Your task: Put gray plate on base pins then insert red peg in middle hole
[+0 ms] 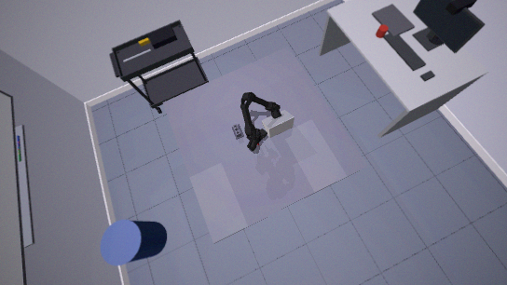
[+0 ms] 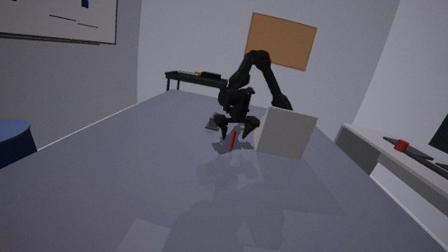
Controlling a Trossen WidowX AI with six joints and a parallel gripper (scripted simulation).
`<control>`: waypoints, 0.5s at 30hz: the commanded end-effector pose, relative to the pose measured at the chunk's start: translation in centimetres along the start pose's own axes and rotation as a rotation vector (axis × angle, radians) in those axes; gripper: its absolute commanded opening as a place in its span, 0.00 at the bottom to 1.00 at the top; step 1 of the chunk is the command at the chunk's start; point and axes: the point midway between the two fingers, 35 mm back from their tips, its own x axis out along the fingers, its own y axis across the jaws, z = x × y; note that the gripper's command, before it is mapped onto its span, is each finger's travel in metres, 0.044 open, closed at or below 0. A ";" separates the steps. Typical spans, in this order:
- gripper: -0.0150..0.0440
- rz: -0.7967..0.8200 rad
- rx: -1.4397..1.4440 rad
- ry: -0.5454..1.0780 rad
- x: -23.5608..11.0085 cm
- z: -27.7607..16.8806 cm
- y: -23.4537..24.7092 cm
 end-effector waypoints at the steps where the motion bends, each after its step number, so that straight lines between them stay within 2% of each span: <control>1: 0.82 0.001 -0.005 -0.004 0.2 0.0 0.0; 13: 0.29 0.001 -0.005 -0.004 0.2 0.0 0.0; 15: 0.25 0.001 -0.005 -0.004 0.2 0.0 0.0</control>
